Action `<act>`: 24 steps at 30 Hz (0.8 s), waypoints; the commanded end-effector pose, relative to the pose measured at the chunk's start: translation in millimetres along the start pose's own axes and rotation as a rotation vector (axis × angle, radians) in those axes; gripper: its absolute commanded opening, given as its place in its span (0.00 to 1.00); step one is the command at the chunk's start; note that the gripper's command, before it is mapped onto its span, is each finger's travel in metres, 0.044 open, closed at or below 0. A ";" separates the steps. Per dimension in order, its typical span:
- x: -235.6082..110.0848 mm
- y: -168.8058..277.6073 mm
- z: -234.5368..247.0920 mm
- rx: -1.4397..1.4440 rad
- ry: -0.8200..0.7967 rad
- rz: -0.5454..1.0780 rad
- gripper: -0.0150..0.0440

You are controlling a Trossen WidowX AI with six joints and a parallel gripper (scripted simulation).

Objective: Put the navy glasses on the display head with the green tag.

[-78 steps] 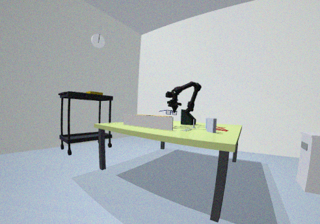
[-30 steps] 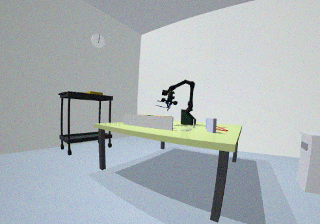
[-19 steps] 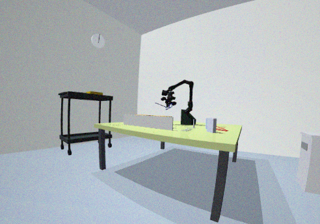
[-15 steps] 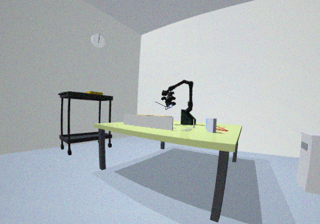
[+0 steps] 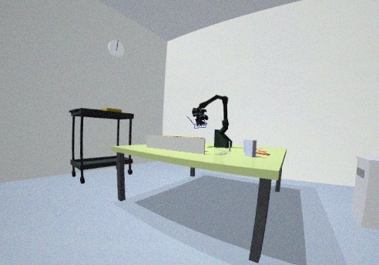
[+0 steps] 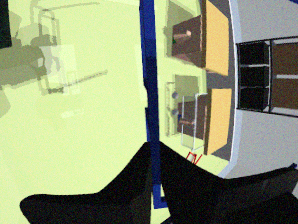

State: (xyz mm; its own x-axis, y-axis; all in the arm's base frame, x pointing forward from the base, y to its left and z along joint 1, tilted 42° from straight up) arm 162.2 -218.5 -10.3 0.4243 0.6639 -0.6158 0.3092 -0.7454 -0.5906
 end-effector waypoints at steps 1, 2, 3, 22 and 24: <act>-4.5 2.9 8.0 -0.093 0.027 0.008 0.25; -5.4 3.4 9.5 -0.111 0.031 0.010 0.25; -6.0 3.7 10.5 -0.123 0.034 0.012 0.25; -5.0 2.9 7.9 -0.087 0.022 0.011 0.25; -5.0 2.9 7.9 -0.087 0.022 0.011 0.25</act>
State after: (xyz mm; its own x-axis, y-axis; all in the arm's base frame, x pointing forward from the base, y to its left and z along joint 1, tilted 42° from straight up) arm 154.4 -223.5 -13.1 0.4464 0.6549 -0.6098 0.3799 -0.7557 -0.5334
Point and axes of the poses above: the point midway between the two fingers, 35 mm back from their tips, its own x axis out along the fingers, its own z axis across the jaws, y = z × x, the point moved 7 cm from there along -x, back along the fingers, and after that the axes turned 15 degrees about -x, right-handed, at the moved point
